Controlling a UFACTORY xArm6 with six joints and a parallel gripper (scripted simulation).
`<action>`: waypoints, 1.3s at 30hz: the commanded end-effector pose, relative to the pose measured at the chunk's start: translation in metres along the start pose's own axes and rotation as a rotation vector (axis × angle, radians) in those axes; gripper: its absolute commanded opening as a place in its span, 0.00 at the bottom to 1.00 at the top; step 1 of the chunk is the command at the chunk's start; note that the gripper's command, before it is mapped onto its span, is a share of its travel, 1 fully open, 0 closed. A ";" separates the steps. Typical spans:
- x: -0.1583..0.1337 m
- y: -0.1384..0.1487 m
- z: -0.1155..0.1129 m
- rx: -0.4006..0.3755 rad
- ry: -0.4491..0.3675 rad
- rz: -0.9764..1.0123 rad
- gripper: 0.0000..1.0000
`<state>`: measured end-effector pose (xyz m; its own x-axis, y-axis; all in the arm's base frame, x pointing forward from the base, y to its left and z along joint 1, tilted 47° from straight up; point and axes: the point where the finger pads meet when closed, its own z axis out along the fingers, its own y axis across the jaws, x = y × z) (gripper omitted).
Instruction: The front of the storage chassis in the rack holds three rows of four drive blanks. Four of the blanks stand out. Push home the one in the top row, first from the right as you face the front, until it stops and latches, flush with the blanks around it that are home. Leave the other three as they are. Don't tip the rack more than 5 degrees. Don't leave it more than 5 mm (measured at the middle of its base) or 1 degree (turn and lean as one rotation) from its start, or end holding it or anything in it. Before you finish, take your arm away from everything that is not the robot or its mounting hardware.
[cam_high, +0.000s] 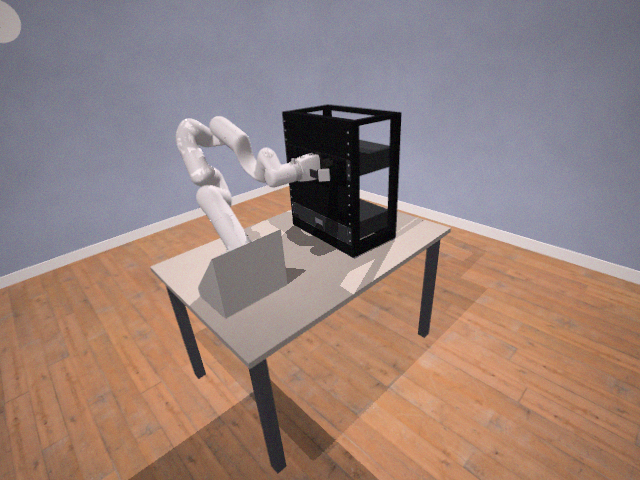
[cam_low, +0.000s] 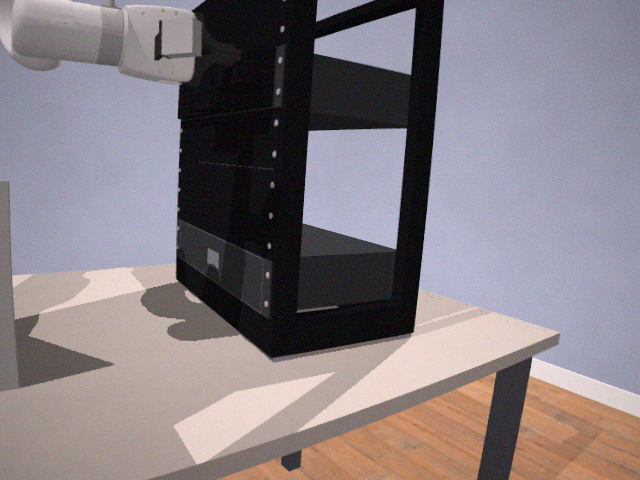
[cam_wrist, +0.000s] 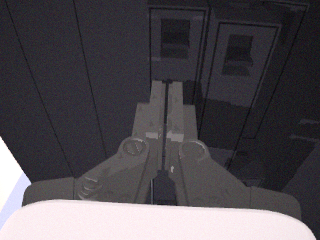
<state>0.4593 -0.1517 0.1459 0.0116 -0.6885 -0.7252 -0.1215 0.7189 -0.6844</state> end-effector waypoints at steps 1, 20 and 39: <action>0.000 -0.001 0.001 0.002 -0.001 -0.002 0.00; 0.000 -0.001 0.011 0.002 -0.001 -0.002 0.00; 0.000 -0.001 0.014 0.002 -0.001 -0.002 0.00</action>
<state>0.4726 -0.1502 0.1449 0.0117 -0.6884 -0.7252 -0.1219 0.7189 -0.6844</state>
